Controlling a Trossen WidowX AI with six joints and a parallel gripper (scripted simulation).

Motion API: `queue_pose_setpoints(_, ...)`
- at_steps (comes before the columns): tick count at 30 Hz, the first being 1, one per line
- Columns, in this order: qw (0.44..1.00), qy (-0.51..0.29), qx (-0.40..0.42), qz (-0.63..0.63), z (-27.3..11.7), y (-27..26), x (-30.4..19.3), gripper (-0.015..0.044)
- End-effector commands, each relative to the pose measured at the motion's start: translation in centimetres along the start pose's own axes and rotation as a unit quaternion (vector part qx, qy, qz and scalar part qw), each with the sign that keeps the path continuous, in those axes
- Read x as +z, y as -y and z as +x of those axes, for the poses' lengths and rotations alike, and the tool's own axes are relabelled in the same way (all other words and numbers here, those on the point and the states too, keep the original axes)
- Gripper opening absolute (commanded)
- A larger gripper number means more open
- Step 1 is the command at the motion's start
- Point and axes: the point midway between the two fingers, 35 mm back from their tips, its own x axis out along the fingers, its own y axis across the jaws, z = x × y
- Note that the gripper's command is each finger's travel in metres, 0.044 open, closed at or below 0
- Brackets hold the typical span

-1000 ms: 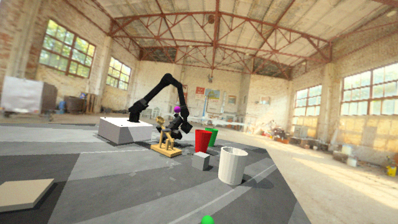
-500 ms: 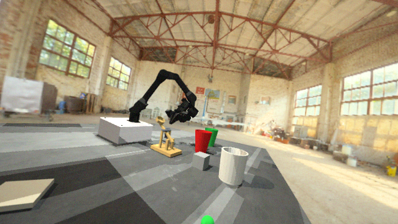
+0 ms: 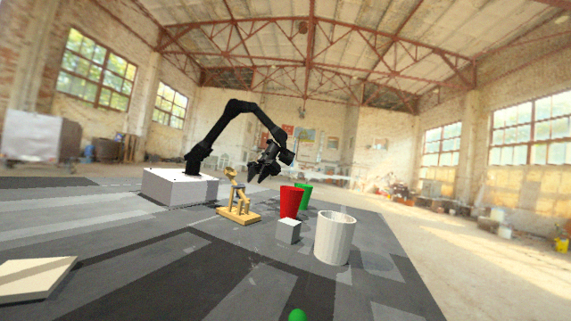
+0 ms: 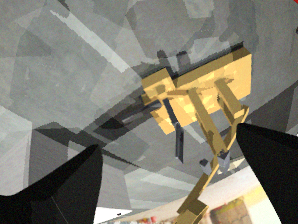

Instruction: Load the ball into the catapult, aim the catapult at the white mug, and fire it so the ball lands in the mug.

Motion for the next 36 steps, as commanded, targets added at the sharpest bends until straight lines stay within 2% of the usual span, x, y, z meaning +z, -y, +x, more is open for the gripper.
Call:
queue_pose_setpoints(1, 0.997, 0.042, 0.013, 0.060, -0.3, 2.2, 0.8, 0.0440)
queue_pose_setpoints(12, 0.968, 0.136, 0.030, 0.208, -1.4, 9.1, 0.6, 0.0440)
queue_pose_setpoints(23, 0.934, 0.215, 0.020, 0.286, -2.7, 15.0, -0.4, 0.0440)
queue_pose_setpoints(36, 0.836, 0.334, 0.015, 0.434, -4.7, 24.1, -4.0, 0.0440)
